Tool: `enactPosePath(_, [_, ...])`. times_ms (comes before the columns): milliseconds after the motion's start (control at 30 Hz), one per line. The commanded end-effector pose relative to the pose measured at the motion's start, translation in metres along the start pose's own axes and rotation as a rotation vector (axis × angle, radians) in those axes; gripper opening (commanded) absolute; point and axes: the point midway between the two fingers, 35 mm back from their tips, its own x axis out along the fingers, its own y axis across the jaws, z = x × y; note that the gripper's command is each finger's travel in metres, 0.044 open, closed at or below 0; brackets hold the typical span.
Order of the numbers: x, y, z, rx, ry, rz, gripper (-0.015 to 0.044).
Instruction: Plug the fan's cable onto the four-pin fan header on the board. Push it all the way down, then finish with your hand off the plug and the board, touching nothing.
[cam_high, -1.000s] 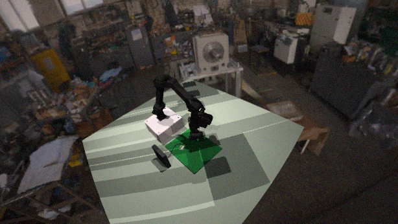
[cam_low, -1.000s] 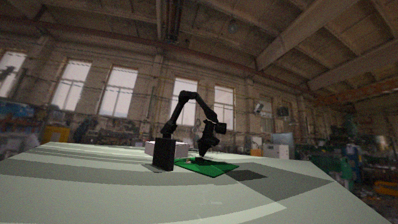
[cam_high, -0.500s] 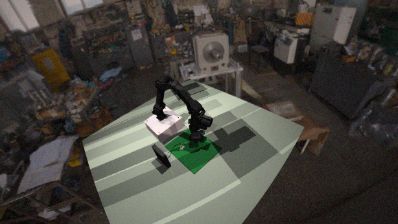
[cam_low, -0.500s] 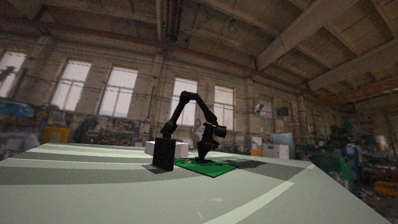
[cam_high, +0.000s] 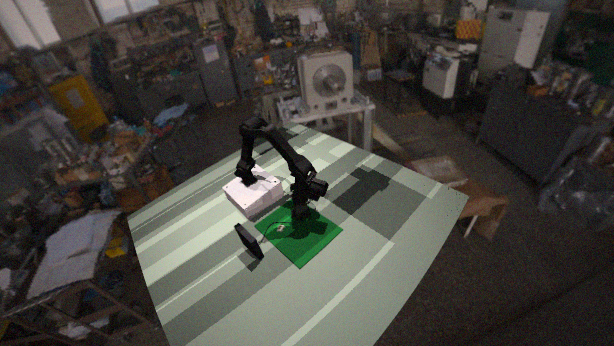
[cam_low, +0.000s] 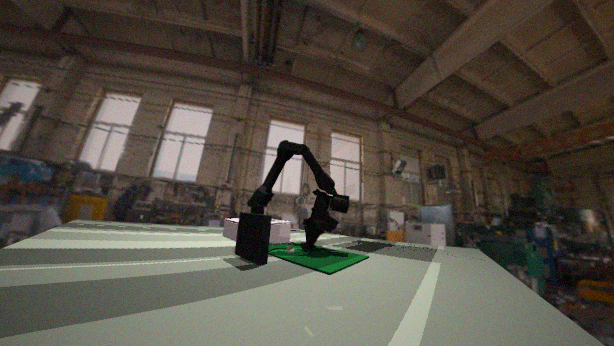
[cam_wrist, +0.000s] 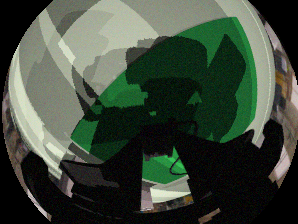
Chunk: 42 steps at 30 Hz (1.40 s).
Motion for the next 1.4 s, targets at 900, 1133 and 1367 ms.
enactPosePath(900, [-0.062,-0.001,-0.014,-0.003,0.001,0.004,0.0000])
enactPosePath(1133, [-0.082,0.000,-0.021,-0.004,0.002,0.005,0.0000])
enactPosePath(1367, [-0.082,-0.006,-0.021,0.116,-0.012,0.011,0.0000])
